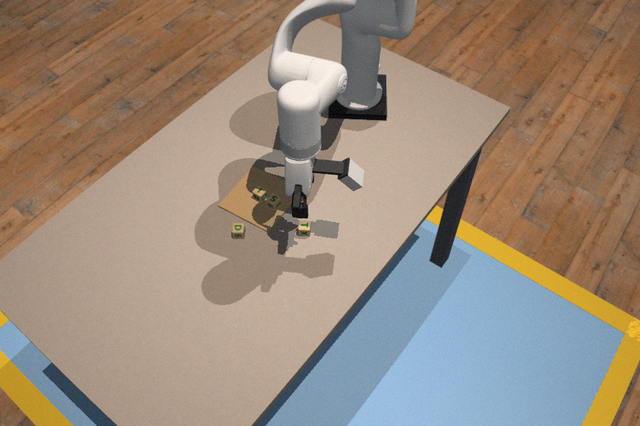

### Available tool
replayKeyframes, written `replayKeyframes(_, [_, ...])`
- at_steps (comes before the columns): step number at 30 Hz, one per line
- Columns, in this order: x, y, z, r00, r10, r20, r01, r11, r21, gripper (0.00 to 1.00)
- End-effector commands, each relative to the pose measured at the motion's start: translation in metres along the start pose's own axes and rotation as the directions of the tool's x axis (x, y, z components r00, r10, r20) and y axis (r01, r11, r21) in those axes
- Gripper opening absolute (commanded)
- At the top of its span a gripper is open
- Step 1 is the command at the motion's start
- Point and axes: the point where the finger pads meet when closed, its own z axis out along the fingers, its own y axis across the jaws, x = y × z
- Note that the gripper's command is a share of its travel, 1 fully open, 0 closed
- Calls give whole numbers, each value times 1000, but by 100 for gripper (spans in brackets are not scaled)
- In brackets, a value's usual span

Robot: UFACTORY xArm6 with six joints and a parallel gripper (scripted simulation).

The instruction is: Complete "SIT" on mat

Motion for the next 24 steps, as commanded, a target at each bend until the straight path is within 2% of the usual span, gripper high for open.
replayKeyframes(1, [0, 1, 1, 990, 138, 10, -138, 990, -3, 100])
replayKeyframes(3, [0, 1, 1, 990, 138, 10, -138, 990, -3, 100])
replayKeyframes(4, [0, 1, 2, 976, 219, 10, -219, 976, -4, 100])
replayKeyframes(7, [0, 1, 3, 955, 298, 9, -298, 955, -5, 100])
replayKeyframes(13, [0, 1, 6, 873, 487, 8, -487, 873, -7, 100])
replayKeyframes(18, [0, 1, 9, 779, 627, 7, -627, 779, -8, 100])
replayKeyframes(20, [0, 1, 9, 779, 627, 7, -627, 779, -8, 100])
replayKeyframes(22, [0, 1, 11, 700, 714, 6, -714, 700, -9, 100])
replayKeyframes(24, [0, 1, 12, 666, 746, 5, -746, 666, -9, 100])
